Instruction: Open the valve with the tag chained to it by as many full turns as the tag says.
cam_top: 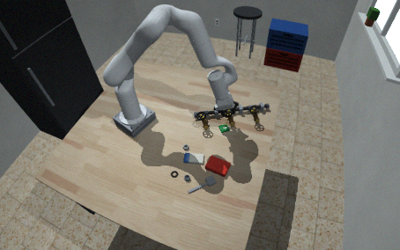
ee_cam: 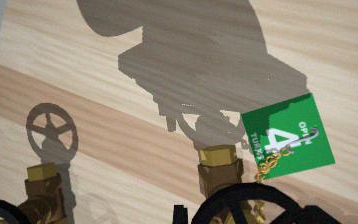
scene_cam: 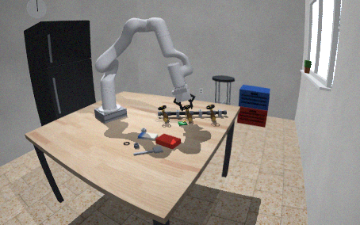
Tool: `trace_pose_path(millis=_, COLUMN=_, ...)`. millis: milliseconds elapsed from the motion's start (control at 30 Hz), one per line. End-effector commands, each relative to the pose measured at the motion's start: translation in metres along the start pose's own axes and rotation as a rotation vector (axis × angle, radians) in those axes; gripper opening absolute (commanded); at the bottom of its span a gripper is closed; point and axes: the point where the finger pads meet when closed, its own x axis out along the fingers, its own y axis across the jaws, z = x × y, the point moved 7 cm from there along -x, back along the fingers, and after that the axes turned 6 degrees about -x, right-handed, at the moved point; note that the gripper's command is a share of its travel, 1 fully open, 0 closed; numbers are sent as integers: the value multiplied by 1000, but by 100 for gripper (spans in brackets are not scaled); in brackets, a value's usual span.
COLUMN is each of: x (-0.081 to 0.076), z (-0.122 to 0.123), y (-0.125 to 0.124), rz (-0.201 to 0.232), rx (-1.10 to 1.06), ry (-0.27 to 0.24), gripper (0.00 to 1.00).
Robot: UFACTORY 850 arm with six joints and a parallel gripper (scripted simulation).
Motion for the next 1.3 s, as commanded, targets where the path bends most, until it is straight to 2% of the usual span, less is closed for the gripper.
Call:
trace_pose_path(millis=0, x=-1, z=-1, y=-1, rz=-10, rx=-165, ry=-2, gripper=0)
trace_pose_path(millis=400, x=-1, z=0, y=-1, rz=-4, rx=-747, ry=4, gripper=0)
trace_pose_path(millis=467, x=-1, z=0, y=-1, rz=-4, rx=-747, ry=4, gripper=0)
trace_pose_path(millis=500, x=-1, z=0, y=-1, rz=-7, rx=-882, ry=3, gripper=0)
trace_pose_path(millis=967, x=-1, z=1, y=-2, rz=21, rx=-1511, ry=16, gripper=0)
trace_pose_path(millis=1033, x=-1, z=1, y=-2, rz=21, rx=-1511, ry=16, gripper=0)
trace_pose_path(millis=1067, x=-1, z=1, y=-2, rz=21, rx=-1646, ry=16, gripper=0)
trace_pose_path(millis=1267, x=-1, z=2, y=-2, rz=32, rx=-1901, ry=20, gripper=0)
